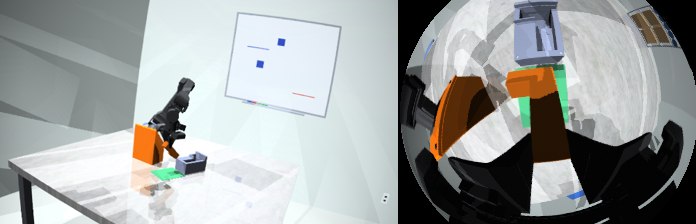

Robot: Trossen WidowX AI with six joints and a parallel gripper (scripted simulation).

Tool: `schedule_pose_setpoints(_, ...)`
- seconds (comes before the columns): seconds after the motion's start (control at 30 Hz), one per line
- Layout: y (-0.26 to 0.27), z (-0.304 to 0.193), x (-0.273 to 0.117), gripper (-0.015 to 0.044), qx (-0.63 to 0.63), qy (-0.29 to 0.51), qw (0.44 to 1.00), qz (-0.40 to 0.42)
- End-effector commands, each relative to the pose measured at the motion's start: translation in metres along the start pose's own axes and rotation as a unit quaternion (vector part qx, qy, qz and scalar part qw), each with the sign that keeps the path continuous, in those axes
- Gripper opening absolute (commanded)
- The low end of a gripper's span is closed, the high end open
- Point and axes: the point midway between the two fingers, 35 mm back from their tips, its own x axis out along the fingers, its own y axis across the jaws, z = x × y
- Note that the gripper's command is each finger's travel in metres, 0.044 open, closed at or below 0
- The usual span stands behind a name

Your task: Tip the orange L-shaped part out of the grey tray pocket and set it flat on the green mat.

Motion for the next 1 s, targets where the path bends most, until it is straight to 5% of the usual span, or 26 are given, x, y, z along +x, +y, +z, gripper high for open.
schedule_pose_setpoints(0.0,-0.001,-0.003,0.000,0.0000,-0.004,0.003,1.000,0.000)
schedule_pose_setpoints(0.97,-0.001,-0.003,0.042,0.0000,-0.005,0.002,1.000,0.000)
